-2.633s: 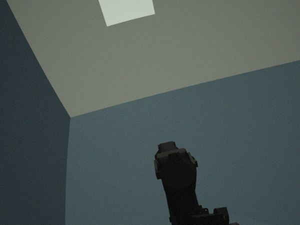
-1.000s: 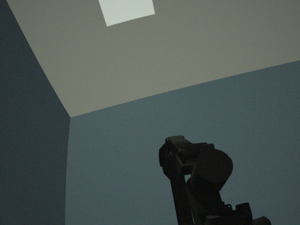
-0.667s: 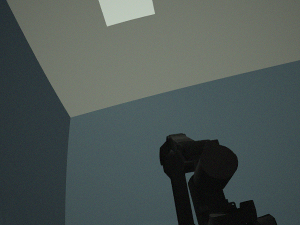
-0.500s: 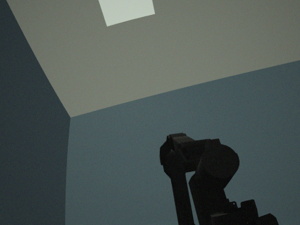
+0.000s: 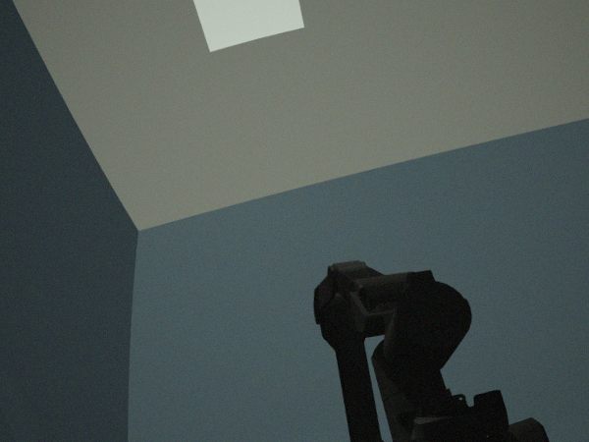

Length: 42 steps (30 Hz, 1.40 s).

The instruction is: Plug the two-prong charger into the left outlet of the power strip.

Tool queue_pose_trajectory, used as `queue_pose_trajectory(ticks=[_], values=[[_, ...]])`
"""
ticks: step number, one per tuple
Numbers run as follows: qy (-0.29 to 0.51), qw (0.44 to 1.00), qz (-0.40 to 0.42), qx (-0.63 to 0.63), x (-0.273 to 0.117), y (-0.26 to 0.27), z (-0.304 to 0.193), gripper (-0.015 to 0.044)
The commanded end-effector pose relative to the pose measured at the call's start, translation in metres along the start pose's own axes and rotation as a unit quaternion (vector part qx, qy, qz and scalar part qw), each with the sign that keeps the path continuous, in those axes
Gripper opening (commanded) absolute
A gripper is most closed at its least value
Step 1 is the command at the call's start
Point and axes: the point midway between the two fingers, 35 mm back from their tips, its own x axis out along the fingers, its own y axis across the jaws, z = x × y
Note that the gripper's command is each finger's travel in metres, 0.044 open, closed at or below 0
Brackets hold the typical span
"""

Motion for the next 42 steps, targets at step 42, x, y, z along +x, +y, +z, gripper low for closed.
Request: queue_pose_trajectory(ticks=[42], values=[[0.000,1.000,0.002,0.002,-0.0014,0.0011,0.0084,0.0000]])
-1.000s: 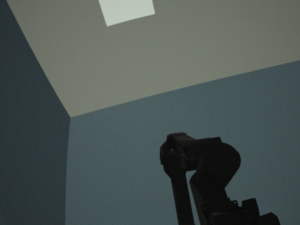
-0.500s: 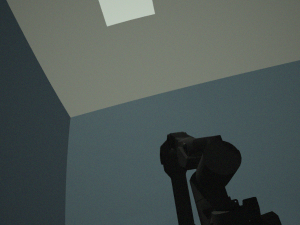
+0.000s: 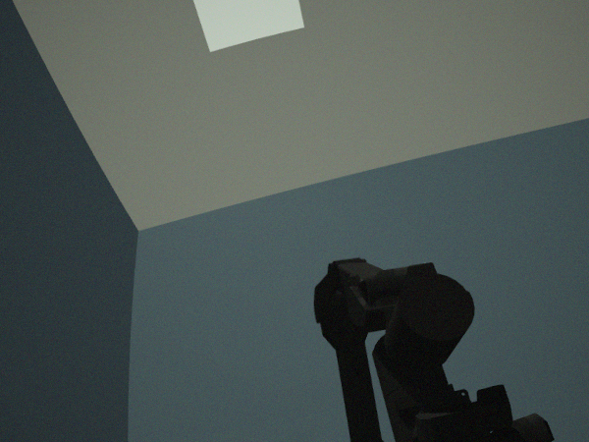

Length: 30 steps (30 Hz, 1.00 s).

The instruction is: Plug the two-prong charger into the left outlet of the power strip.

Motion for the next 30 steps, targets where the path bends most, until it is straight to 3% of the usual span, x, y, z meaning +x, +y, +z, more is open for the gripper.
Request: queue_pose_trajectory(ticks=[1,30], values=[[0.001,1.000,0.002,0.001,0.0000,0.0005,-0.0001,0.0000],[0.000,1.000,0.002,0.001,-0.0006,0.0005,0.0060,0.0000]])
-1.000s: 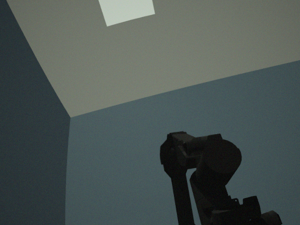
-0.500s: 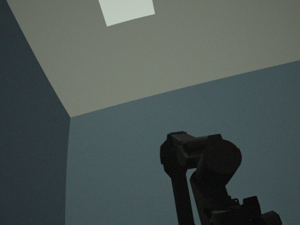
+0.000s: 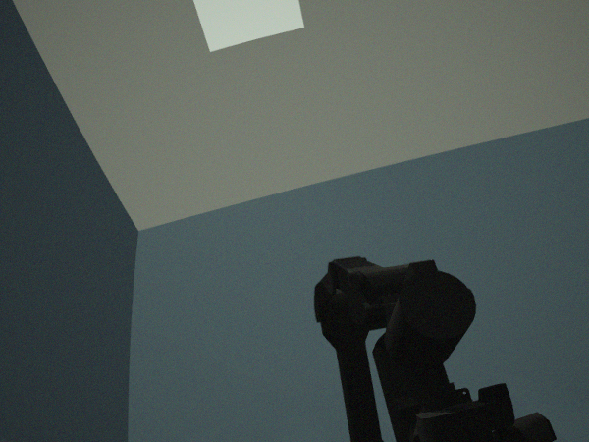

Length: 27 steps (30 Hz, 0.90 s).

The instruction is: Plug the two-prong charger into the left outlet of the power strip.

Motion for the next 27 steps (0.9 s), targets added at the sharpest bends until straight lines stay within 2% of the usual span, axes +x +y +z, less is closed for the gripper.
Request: queue_pose_trajectory(ticks=[1,27], values=[[-0.001,1.000,0.002,0.001,-0.0010,0.0006,0.0022,0.0000],[-0.001,1.000,0.002,0.001,-0.0017,0.0007,0.0094,0.0000]])
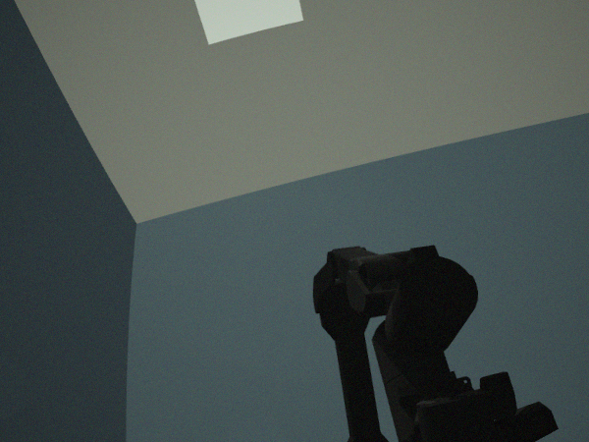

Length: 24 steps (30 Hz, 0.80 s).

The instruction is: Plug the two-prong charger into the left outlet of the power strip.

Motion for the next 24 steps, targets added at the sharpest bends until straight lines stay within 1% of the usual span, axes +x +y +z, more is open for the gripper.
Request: queue_pose_trajectory(ticks=[1,24], values=[[-0.004,1.000,0.002,-0.001,-0.0010,0.0008,0.0036,0.0000],[-0.005,1.000,0.002,-0.001,-0.0016,0.0009,0.0127,0.0000]])
